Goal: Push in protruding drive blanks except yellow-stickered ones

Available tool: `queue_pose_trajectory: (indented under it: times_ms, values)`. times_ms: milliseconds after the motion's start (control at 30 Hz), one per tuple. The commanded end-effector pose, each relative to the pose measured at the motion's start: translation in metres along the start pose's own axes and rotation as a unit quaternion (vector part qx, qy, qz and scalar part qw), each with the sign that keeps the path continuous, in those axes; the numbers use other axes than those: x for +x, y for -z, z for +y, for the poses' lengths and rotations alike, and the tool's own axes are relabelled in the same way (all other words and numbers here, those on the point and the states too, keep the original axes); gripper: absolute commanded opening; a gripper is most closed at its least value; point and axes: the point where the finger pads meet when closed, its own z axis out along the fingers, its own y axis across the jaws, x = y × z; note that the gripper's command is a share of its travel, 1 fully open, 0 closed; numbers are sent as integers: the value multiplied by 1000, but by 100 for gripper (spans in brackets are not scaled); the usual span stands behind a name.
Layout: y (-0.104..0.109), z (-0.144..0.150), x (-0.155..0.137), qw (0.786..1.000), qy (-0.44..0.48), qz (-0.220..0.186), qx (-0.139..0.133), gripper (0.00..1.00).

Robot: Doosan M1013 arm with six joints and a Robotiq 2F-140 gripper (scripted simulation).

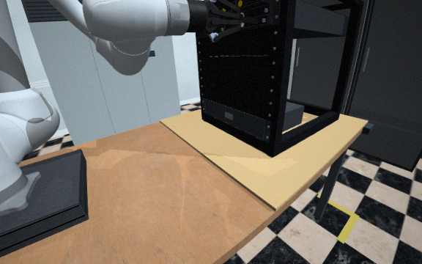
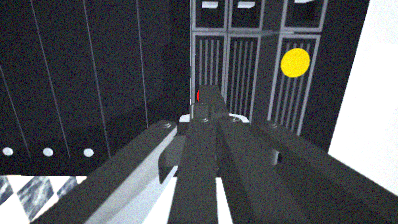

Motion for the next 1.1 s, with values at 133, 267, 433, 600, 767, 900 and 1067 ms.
queue_pose_trajectory:
  times_ms: [133, 267, 433, 600, 767, 900, 1067]
  values:
    - [-3, 1, 0, 1000, 0, 0, -1, 10]
    - [-3, 1, 0, 1000, 0, 0, -1, 10]
    - [-3, 1, 0, 1000, 0, 0, -1, 10]
    - [-5, 1, 0, 1000, 0, 0, -1, 10]
    - [-6, 1, 0, 1000, 0, 0, -1, 10]
    - [-6, 1, 0, 1000, 0, 0, -1, 10]
    - [-6, 1, 0, 1000, 0, 0, -1, 10]
